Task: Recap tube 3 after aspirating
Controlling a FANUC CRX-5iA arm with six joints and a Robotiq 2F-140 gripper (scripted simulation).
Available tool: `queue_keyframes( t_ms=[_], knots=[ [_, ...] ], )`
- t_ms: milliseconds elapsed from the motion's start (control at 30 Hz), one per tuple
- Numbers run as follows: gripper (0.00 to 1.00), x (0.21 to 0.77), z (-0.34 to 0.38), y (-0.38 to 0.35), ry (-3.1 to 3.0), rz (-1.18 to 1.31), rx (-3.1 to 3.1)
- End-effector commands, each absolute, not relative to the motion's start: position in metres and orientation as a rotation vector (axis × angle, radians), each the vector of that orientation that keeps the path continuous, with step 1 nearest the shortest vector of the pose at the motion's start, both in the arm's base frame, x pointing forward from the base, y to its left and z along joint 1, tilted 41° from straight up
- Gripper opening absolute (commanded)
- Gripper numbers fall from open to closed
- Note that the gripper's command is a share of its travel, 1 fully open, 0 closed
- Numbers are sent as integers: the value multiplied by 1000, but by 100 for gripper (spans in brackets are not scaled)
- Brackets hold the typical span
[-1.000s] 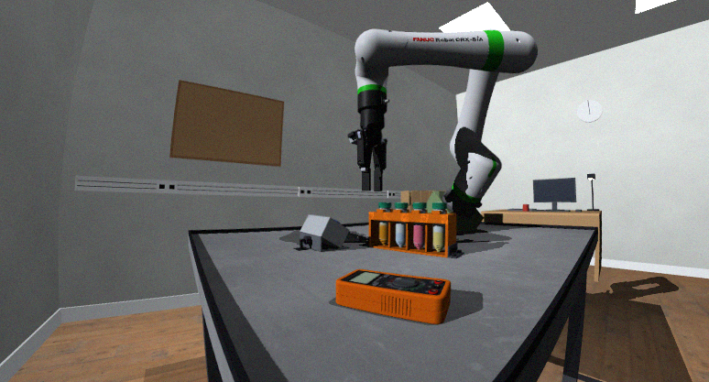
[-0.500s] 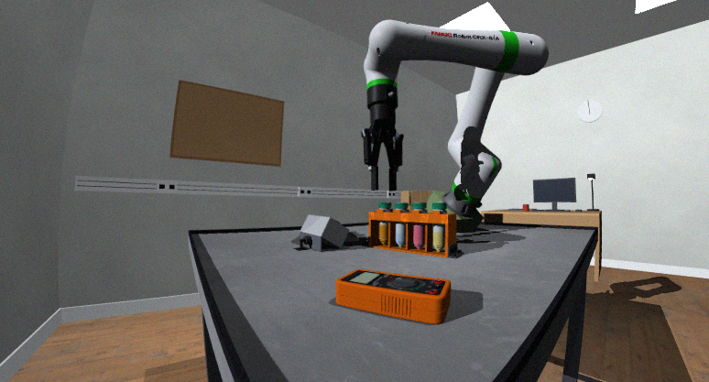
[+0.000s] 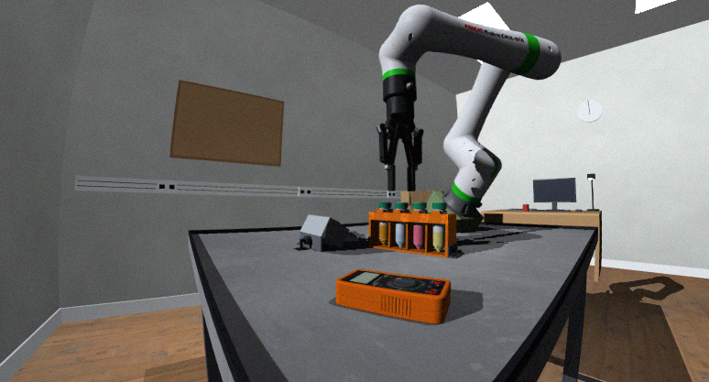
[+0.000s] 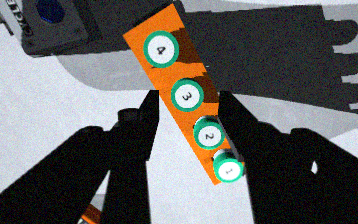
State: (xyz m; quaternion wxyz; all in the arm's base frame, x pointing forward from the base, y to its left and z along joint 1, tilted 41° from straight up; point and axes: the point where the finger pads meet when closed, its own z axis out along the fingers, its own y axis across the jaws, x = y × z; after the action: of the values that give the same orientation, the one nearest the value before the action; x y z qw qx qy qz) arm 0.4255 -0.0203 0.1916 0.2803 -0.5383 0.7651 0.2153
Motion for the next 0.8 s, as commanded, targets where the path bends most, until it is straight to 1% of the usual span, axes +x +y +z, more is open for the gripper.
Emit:
queue_keyframes(
  t_ms=[0,267,767],
  knots=[
    [41,427,186,-15,2051,575,-1443],
    [41,432,168,-1,2051,575,-1443],
    [41,433,165,2,2051,575,-1443]
  ],
)
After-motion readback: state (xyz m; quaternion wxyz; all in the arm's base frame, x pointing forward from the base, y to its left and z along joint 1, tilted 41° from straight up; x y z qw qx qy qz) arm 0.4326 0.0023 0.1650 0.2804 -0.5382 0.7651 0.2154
